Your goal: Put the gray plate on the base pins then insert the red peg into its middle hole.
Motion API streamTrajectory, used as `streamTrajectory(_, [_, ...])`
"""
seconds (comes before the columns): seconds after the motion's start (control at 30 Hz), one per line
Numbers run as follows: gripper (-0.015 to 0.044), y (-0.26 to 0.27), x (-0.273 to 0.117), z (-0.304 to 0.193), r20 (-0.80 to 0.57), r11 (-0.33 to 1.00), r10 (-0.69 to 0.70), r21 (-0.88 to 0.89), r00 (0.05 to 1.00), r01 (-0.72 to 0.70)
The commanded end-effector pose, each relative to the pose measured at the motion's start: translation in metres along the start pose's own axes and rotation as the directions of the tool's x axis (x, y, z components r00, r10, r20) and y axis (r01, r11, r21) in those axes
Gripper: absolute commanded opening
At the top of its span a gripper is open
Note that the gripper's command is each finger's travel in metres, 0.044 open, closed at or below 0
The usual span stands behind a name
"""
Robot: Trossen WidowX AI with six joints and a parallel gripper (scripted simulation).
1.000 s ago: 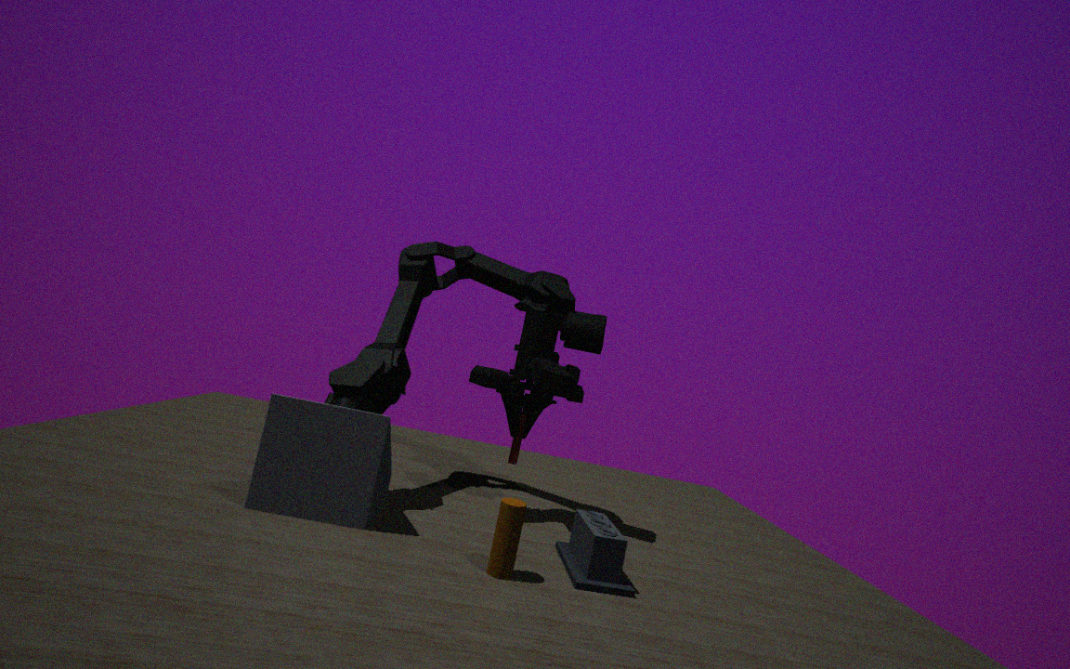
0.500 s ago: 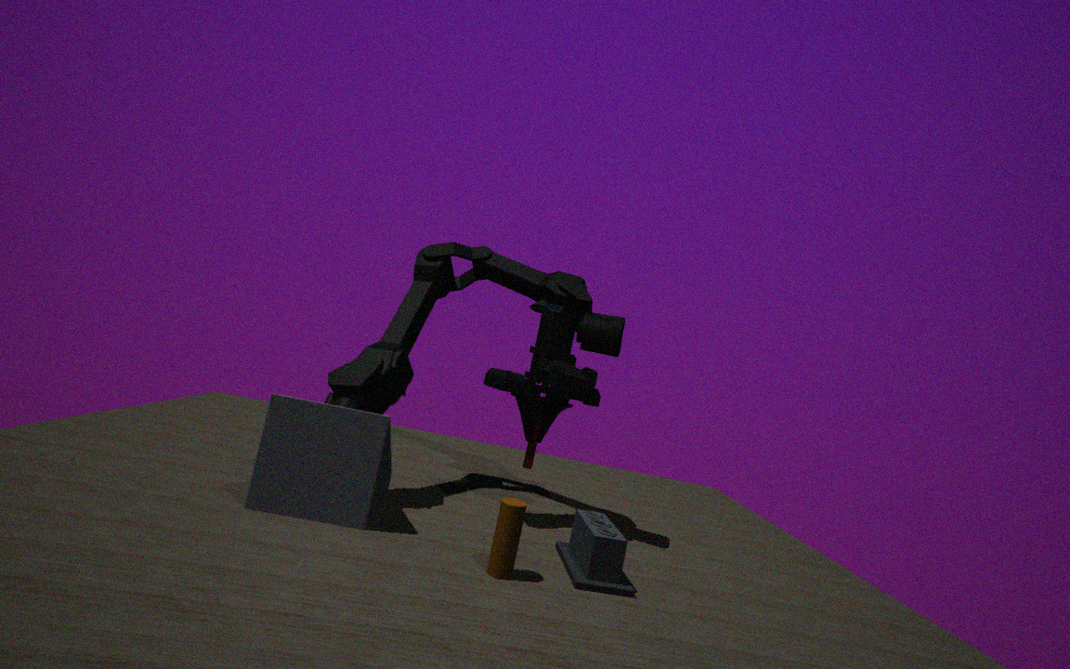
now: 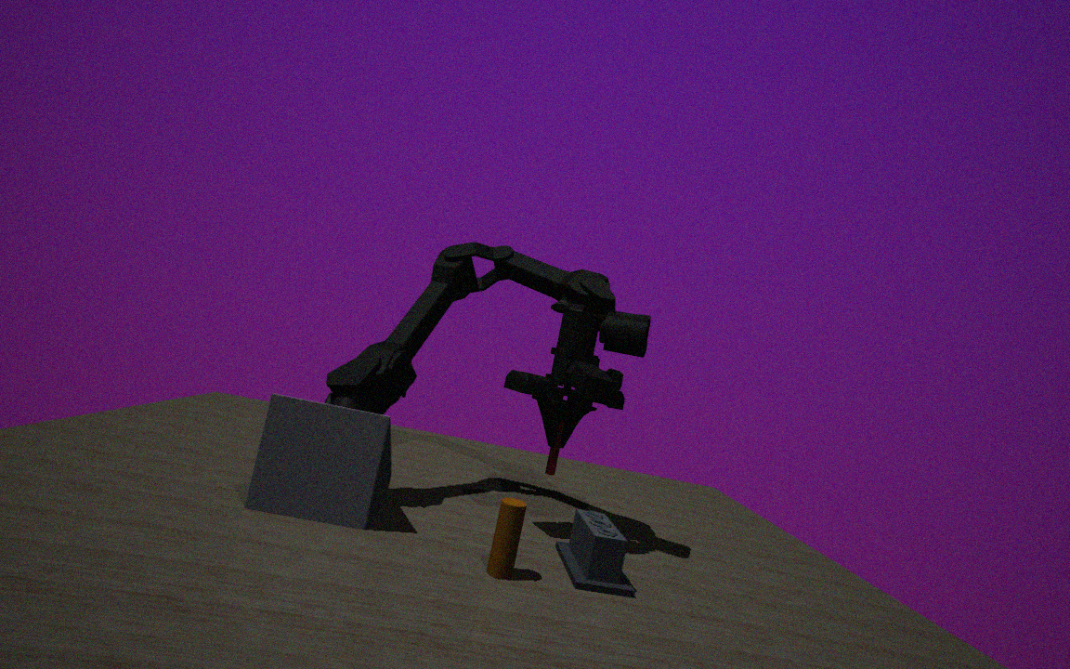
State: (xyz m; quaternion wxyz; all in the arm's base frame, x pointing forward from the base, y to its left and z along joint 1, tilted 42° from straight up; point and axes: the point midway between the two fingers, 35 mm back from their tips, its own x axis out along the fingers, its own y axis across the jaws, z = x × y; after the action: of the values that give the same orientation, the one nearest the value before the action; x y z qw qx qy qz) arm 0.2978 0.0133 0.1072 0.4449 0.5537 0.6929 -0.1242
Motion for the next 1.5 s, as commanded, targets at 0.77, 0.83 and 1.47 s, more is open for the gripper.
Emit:
streamTrajectory(0.77, [0.0000, 0.003, -0.001, 0.084, 0.006, 1.000, -0.002, -0.016, 1.000, 0.002])
streamTrajectory(0.83, [0.0000, 0.002, -0.001, 0.091, 0.006, 1.000, -0.002, -0.017, 1.000, 0.002])
streamTrajectory(1.47, [0.0000, -0.011, 0.005, 0.143, -0.003, 1.000, 0.000, -0.025, 1.000, 0.000])
